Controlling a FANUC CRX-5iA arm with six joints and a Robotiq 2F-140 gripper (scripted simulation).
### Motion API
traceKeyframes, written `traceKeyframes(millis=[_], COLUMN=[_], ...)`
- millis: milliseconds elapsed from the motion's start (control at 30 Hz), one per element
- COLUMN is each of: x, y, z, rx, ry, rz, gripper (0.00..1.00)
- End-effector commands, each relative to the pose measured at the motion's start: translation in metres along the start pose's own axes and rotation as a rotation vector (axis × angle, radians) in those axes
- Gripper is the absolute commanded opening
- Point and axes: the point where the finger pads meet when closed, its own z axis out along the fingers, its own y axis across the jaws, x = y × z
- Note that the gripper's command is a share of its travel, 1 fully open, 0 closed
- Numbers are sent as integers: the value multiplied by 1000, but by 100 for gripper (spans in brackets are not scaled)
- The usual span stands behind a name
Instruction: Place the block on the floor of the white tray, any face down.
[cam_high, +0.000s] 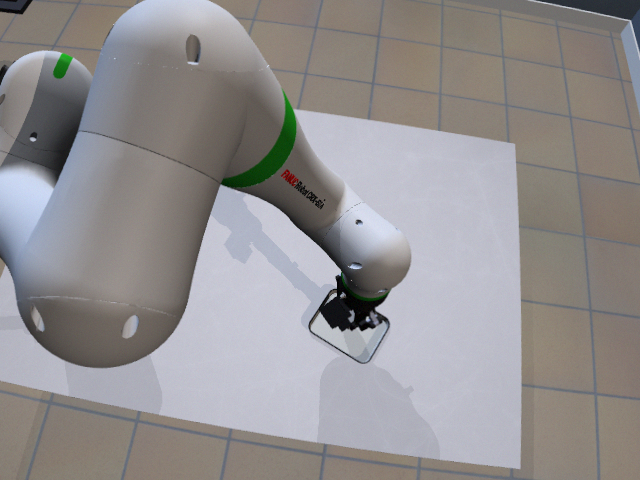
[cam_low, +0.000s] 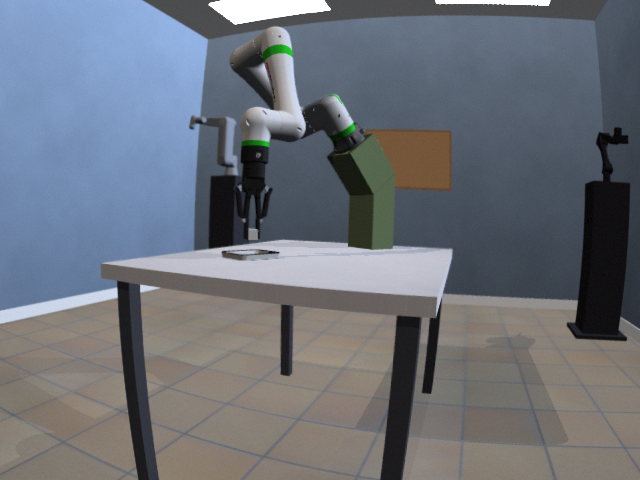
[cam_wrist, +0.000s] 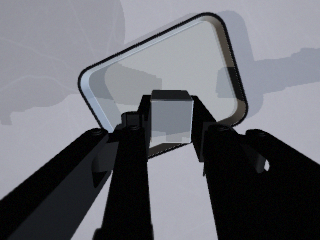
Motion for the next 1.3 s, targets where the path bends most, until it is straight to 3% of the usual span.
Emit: traceKeyframes(millis=[0,833,1267], x=[0,-1,-1], y=[-1,-3,-3], z=[0,47,52], rx=[1,1,1], ry=[-1,0,0], rz=[0,0,0], gripper=[10,10,10])
